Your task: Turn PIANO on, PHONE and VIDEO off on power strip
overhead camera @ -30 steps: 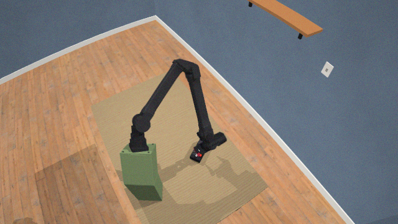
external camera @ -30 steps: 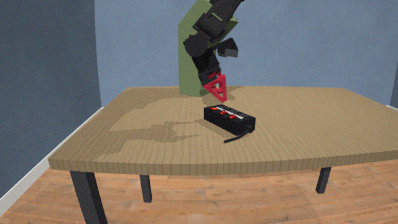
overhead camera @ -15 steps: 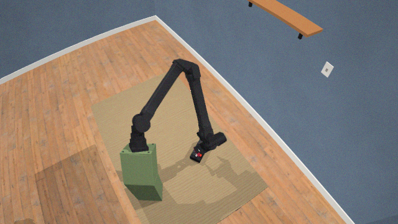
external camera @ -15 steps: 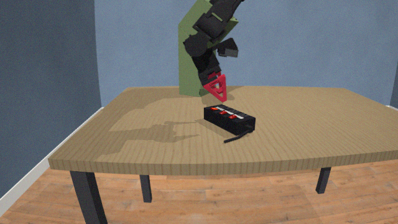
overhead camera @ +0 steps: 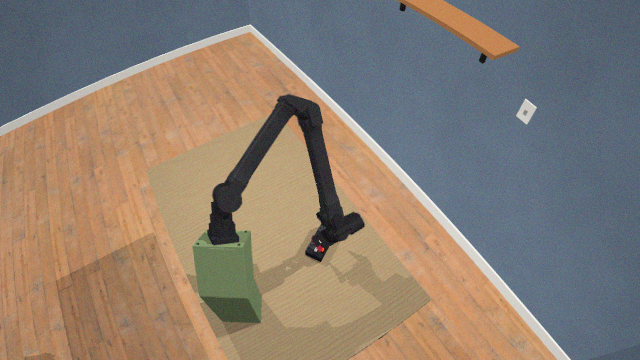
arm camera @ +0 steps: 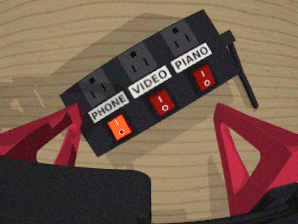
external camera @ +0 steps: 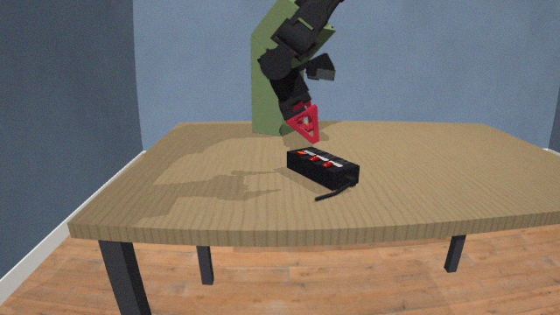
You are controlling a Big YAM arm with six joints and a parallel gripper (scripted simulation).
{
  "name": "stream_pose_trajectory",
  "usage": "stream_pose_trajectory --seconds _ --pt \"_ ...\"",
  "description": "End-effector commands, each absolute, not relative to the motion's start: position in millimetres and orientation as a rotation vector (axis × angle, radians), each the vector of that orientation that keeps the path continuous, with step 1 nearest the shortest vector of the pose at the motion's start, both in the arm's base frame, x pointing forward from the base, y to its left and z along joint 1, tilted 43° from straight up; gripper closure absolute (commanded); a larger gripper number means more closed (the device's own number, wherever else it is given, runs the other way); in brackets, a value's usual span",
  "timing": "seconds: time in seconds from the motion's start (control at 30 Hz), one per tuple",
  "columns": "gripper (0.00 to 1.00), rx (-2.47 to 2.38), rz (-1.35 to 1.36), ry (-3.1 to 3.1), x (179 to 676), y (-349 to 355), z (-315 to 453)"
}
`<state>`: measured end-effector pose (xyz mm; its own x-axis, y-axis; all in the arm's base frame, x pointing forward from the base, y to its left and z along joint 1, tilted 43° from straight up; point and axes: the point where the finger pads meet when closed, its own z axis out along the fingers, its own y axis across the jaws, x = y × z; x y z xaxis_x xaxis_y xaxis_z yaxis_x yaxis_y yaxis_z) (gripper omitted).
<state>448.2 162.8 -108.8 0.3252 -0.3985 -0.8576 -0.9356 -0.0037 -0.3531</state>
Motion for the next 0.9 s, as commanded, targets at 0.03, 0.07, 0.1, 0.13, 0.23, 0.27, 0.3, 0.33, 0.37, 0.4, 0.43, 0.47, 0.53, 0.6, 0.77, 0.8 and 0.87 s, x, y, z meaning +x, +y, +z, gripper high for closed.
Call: stream_pose_trajectory --seconds 0.03,0.07,0.1,0.13,0.23,0.27,0.3,0.33,0.37,0.4,0.43,0.47,0.53,0.6,0.77,0.8,0.87 --pt "0.00 -1.604 0.631 1.273 451.3 156.6 -93.8" --pt "0.00 -1.604 0.631 1.273 451.3 156.6 -93.8" --pt "0.00 -1.604 0.631 1.273 451.3 156.6 -93.8" --pt "0.00 -1.626 0.598 1.302 453.4 153.6 -87.3" --pt "0.00 -1.721 0.446 1.431 455.7 136.6 -58.6" --pt "0.00 -1.721 0.446 1.431 455.7 136.7 -58.6" --pt "0.00 -1.753 0.393 1.475 454.1 129.8 -48.8" --pt "0.00 -1.778 0.346 1.513 451.9 123.4 -40.5" --pt "0.00 -1.796 0.310 1.543 449.8 118.0 -34.2" --pt "0.00 -1.808 0.288 1.561 448.1 114.8 -30.2" --pt "0.00 -1.813 0.278 1.568 447.4 113.5 -28.5" --pt "0.00 -1.814 0.276 1.569 447.4 113.4 -28.1" --pt "0.00 -1.818 0.305 1.590 443.6 113.5 -41.6" --pt "0.00 -1.817 0.310 1.596 441.4 113.6 -42.7" --pt "0.00 -1.812 0.295 1.584 445.5 113.8 -40.9" --pt "0.00 -1.807 0.261 1.559 452.1 113.9 -25.8" --pt "0.00 -1.806 0.256 1.553 455.6 114.1 -23.6"
